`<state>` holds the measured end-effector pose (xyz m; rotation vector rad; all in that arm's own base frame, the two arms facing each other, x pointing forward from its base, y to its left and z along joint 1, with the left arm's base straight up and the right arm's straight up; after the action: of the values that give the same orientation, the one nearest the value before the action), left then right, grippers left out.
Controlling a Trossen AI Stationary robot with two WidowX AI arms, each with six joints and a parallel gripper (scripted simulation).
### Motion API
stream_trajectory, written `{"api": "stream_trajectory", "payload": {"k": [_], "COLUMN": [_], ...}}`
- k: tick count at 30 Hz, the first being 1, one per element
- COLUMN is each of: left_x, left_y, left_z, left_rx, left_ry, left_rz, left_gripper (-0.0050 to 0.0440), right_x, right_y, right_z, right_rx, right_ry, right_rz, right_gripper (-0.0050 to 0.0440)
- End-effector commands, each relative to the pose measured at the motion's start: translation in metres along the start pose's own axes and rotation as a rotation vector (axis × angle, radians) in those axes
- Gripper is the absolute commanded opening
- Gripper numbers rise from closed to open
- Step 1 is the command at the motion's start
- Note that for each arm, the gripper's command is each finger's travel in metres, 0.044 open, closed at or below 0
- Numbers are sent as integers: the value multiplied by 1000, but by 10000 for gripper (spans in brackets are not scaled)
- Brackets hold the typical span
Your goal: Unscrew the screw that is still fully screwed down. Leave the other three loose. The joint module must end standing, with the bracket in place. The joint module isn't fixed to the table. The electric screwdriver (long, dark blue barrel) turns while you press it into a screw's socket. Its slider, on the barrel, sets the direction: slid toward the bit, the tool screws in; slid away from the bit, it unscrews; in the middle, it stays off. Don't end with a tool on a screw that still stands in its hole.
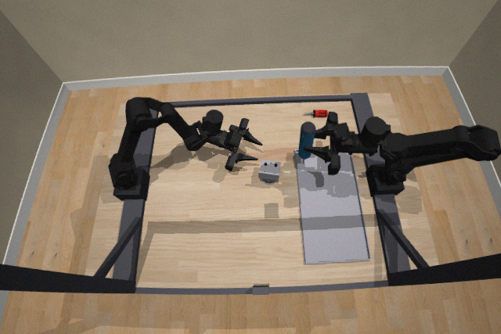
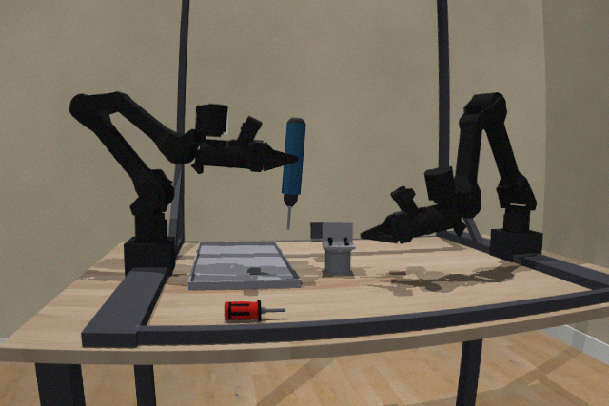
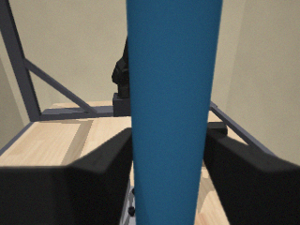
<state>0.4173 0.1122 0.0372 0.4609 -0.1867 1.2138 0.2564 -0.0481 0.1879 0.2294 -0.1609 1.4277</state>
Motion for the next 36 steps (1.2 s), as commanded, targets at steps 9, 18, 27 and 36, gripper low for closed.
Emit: {"api": "stream_trajectory", "payload": {"k": [9,18,27,36], "left_x": [24,25,16,5], "left_y": [-16,-16,-13,-11], "left_z": [44,44,55,98], "left_rx": [1,0,44,139], "left_ry": [-187,-186,-239,-422], "left_rz": [119,120,144,244], "left_gripper": [250,250,250,250], "right_x": [8,6,6,6], "right_y": [-1,-1,-1,-1], "right_z": [29,22,22,22], "right_rx": [-83,-65,-65,-65], "right_ry": [13,8,8,8], "right_rz": [25,21,21,21], "right_gripper": [163,163,163,163]}}
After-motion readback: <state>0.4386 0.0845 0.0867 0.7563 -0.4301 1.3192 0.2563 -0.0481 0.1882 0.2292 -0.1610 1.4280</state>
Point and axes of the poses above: on each arm, the point midway between the two fingers, 35 mm back from their tips, its own y axis back along the fingers, its own x axis across the jaws, z = x × y, the point moved 3 cm from there along y, back along the fingers, and after that the axes turned 14 degrees about -y, right-handed, at the moved point
